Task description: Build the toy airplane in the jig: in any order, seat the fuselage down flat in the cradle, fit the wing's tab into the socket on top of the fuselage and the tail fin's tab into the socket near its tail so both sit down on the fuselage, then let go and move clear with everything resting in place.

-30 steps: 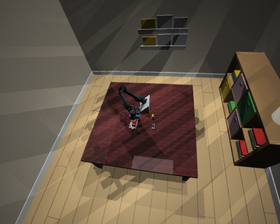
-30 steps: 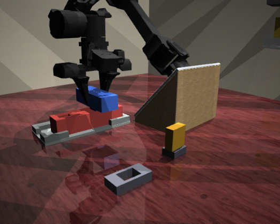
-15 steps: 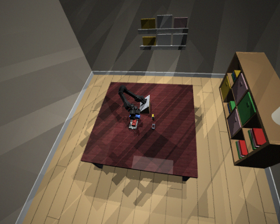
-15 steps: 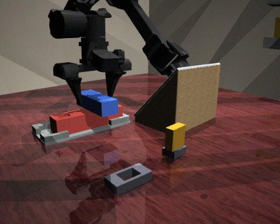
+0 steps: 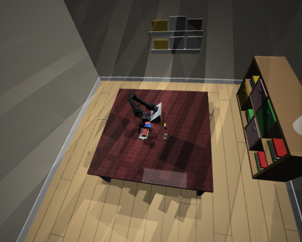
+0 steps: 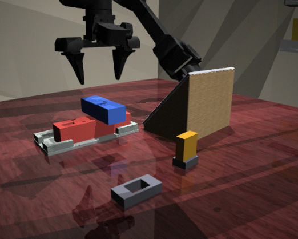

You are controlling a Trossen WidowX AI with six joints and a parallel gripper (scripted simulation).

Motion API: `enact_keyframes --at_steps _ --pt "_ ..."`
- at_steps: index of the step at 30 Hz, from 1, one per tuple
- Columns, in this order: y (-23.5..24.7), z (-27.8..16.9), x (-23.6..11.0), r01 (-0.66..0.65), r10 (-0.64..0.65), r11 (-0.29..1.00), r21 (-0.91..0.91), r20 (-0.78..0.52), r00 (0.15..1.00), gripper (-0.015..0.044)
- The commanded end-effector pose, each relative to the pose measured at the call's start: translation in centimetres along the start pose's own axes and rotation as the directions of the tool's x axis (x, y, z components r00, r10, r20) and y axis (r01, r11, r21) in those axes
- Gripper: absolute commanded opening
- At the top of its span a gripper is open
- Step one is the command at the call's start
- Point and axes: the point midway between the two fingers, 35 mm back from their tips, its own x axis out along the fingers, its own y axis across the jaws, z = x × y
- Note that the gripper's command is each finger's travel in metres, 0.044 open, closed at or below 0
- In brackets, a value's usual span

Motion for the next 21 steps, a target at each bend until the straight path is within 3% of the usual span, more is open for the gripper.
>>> enact_keyframes --at_steps 1,6,11,16,21 --pt "0.02 0.03 -2.43 0.003 -0.003 1.0 0.004 -0.001 1.0 0.044" --pt "0.02 0.03 -2.43 0.003 -0.003 1.0 0.02 -0.001 1.0 0.044" --pt "0.02 0.02 -2.29 0.004 -0.003 0.904 0.428 -0.001 1.0 0.044" --pt "0.01 0.01 -2.13 0.003 -0.003 0.594 0.804 -0.001 1.0 0.044" --pt "0.0 0.0 -1.97 0.002 -0.003 0.162 0.987 -0.001 1.0 0.044"
